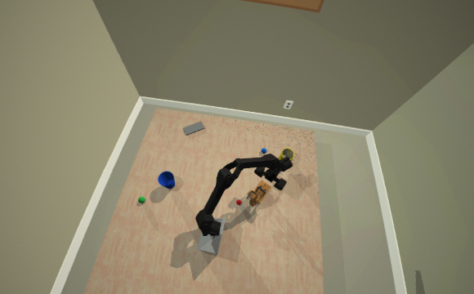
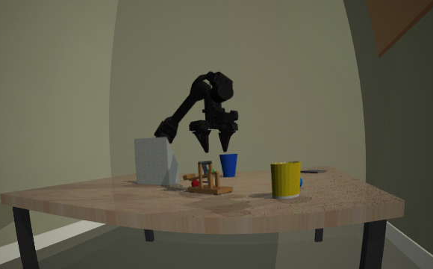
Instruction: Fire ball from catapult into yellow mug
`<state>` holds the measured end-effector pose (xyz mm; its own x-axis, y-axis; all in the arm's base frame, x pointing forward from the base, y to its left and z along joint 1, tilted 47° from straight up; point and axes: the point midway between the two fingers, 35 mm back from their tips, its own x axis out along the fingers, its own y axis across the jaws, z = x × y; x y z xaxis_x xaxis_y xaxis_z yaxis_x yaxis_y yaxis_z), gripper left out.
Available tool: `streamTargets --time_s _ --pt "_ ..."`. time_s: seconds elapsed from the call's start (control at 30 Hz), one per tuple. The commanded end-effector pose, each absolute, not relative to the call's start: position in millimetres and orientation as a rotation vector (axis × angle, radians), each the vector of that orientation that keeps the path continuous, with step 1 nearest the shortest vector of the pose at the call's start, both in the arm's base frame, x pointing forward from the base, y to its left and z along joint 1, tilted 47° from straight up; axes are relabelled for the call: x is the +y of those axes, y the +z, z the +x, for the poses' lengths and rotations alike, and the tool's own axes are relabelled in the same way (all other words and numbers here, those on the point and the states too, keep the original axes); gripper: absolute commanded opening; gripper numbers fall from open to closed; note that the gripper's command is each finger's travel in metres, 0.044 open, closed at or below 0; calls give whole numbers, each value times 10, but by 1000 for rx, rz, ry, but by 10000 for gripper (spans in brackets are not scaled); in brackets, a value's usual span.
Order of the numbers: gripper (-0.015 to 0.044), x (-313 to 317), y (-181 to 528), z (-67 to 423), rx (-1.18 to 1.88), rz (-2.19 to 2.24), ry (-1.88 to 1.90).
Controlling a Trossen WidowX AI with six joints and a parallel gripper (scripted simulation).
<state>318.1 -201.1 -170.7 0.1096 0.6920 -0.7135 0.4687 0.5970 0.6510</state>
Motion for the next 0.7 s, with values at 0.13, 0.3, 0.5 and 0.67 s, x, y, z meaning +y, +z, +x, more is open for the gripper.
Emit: streamTargets --time_s 0.13,0.3,0.5,0.67 --pt "440 -1870 -1778 3151 1564 1028 235" --pt "440 -1603 -2030 3178 1563 1029 238" --pt "440 -1588 -2045 3181 1563 1029 238" --pt "440 -1530 -2103 3192 1563 1029 238"
